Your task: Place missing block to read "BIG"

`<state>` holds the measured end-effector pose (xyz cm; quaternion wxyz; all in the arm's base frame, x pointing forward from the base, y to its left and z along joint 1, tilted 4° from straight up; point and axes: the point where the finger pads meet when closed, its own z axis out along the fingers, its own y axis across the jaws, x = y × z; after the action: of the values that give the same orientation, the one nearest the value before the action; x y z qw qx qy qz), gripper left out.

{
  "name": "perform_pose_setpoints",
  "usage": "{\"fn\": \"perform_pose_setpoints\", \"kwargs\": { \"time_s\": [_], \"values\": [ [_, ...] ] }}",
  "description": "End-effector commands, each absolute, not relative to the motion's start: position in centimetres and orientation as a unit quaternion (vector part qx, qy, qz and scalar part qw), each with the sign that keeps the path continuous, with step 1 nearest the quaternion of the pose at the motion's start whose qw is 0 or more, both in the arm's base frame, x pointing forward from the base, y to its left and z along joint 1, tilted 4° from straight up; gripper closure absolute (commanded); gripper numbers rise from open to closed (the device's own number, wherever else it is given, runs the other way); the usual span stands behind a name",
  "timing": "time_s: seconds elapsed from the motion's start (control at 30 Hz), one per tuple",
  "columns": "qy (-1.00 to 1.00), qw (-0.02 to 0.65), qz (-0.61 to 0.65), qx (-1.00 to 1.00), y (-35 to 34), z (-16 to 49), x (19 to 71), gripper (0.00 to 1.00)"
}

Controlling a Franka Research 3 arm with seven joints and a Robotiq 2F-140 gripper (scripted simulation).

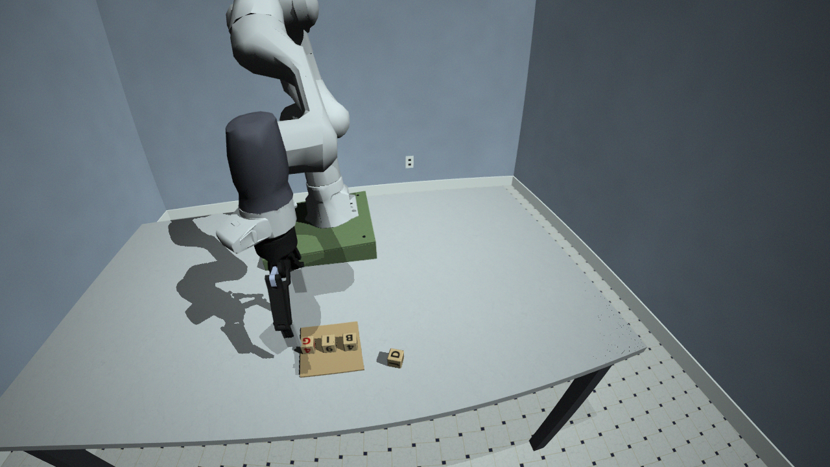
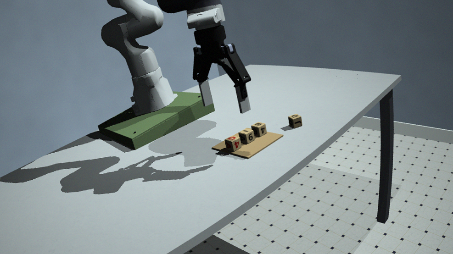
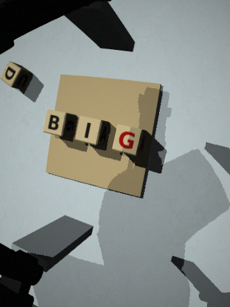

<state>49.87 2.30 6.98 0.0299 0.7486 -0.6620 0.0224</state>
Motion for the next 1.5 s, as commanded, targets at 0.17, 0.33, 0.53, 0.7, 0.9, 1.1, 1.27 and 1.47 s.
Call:
{"fn": "perform_pose_setpoints", "kwargs": {
  "time_s": [0.17,0.33,0.53,0.7,0.9,1.1,1.27,1.47],
  "values": [
    [-0.66,0.031,0.022,0.75,2.3,7.8,49.8,0.0],
    [-0.66,0.031,0.022,0.75,2.4,9.6,49.9,0.0],
    [-0.66,0.031,0.022,0.75,2.6,11.3,49.9,0.0],
    [-0.66,0.031,0.022,0.75,2.7,13.2,49.9,0.0],
    [-0.66,0.031,0.022,0.75,2.8,14.2,49.9,0.0],
    [-0.66,0.031,0.022,0.75,2.8,14.2,49.9,0.0],
    [-0.66,0.031,0.022,0.75,2.8,14.2,49.9,0.0],
    [-0.66,0.031,0.022,0.75,2.8,14.2,49.9,0.0]
  ]
}}
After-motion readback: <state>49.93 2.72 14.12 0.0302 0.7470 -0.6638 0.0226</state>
